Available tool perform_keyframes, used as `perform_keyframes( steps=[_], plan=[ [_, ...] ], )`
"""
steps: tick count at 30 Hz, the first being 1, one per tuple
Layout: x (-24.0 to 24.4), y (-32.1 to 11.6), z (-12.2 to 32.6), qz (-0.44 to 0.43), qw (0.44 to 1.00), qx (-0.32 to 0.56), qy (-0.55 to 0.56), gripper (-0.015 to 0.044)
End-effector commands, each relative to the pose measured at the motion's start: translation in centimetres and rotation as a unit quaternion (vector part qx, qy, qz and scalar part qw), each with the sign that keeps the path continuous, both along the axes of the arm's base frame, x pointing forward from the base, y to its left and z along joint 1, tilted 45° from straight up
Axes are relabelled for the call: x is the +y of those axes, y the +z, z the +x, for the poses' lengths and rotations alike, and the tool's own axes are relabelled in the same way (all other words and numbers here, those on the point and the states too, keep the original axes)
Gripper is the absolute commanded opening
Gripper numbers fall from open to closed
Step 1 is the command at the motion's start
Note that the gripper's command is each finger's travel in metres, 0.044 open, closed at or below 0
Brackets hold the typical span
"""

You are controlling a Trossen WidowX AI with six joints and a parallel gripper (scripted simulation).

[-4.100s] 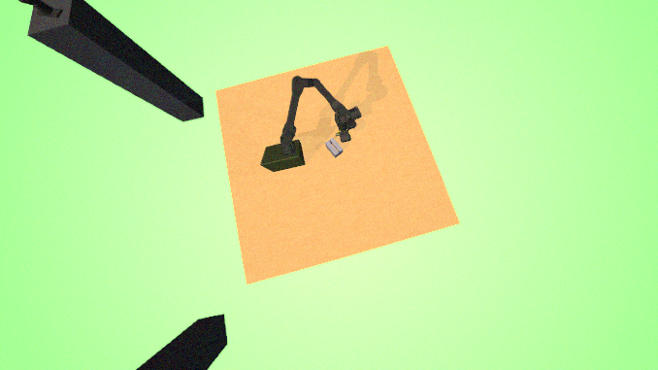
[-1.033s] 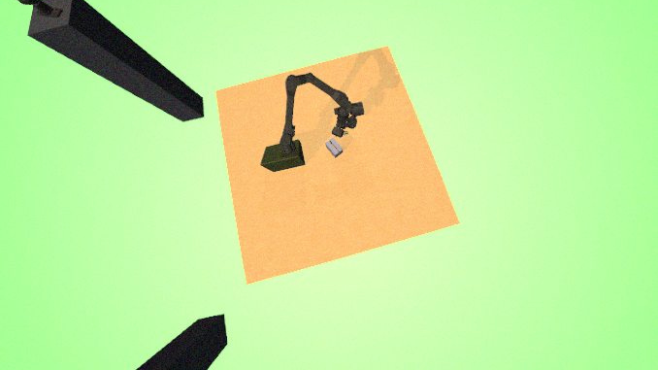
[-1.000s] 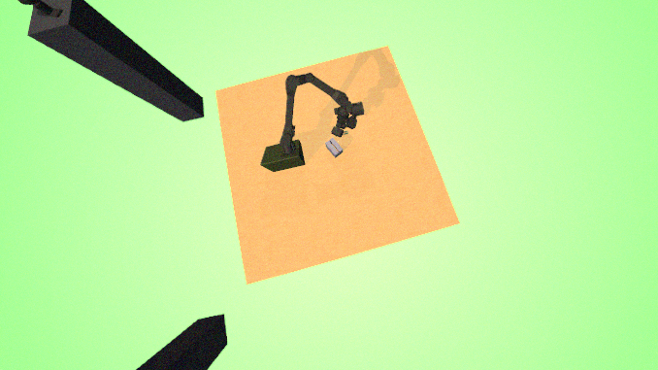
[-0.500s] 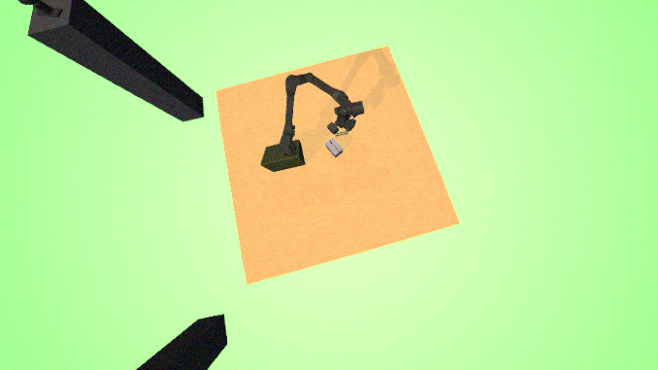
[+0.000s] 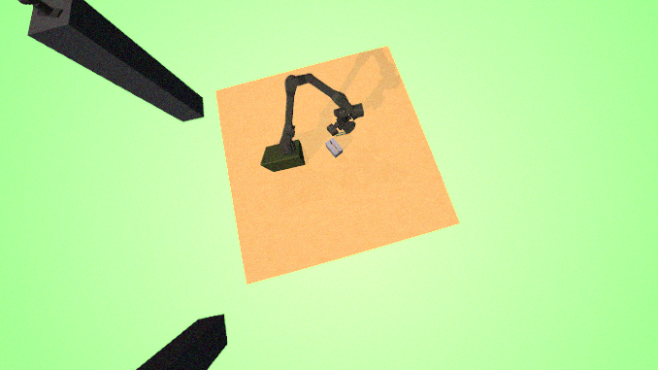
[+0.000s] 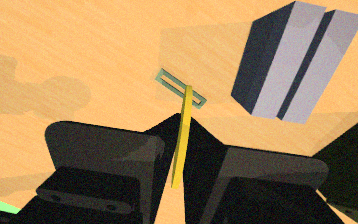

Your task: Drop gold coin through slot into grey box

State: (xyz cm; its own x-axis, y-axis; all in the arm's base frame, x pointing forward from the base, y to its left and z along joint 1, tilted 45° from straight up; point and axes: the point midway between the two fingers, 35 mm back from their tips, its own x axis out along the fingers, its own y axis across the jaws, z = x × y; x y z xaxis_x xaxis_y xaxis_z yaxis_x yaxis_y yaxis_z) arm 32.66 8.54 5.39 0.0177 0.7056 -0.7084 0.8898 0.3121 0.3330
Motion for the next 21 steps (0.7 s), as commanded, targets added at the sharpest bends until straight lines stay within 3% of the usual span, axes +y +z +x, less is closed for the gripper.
perform_keyframes(
  steps=[1, 21],
  plan=[
    [-0.7, -1.0, -0.7, -0.002, 1.0, 0.005, 0.001, 0.0],
    [-3.9, -4.2, -3.4, -0.004, 1.0, 0.006, 0.001, 0.0]
  ],
)
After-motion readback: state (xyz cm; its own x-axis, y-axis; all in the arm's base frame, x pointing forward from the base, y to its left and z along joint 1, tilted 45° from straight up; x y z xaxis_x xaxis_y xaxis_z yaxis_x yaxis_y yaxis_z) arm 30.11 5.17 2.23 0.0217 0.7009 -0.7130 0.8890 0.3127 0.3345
